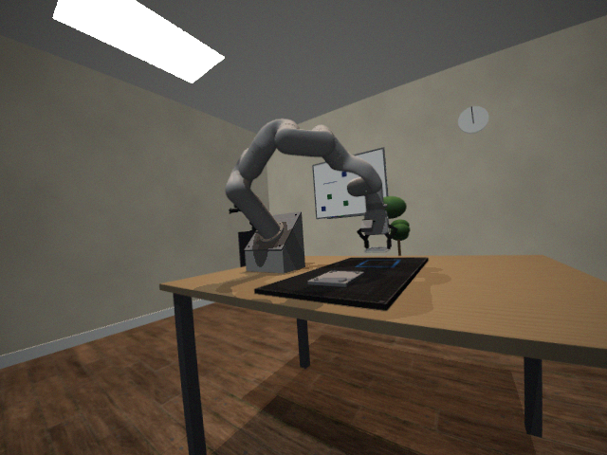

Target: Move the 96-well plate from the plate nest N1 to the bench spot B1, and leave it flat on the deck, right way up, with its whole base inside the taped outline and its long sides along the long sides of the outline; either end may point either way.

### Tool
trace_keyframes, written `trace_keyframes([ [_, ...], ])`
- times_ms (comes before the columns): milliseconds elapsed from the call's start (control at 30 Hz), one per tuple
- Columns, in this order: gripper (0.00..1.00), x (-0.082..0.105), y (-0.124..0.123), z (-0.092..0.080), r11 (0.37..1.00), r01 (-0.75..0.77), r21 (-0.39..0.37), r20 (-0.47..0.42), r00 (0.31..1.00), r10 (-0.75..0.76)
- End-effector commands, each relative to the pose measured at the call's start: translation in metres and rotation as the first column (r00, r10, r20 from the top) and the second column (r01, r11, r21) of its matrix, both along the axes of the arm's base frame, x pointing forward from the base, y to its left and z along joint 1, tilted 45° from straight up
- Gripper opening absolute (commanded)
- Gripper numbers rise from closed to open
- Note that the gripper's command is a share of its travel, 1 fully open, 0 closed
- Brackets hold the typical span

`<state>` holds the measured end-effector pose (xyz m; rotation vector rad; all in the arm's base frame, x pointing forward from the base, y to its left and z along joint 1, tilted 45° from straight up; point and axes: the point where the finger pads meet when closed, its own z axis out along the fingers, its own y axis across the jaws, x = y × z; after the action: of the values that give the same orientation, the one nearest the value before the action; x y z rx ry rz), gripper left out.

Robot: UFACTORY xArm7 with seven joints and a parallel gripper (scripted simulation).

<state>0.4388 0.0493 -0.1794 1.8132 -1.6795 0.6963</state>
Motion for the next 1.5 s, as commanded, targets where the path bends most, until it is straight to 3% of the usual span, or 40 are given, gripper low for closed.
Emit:
trace_keyframes([
  [0,0.0,0.001,-0.003,-0.004,1.0,-0.002,0.003,0.002,1.0,0.002],
  [700,0.0,0.001,-0.025,-0.027,1.0,-0.002,0.003,0.002,1.0,0.002],
  [1467,0.0,0.001,-0.025,-0.027,1.0,-0.002,0.003,0.002,1.0,0.002],
])
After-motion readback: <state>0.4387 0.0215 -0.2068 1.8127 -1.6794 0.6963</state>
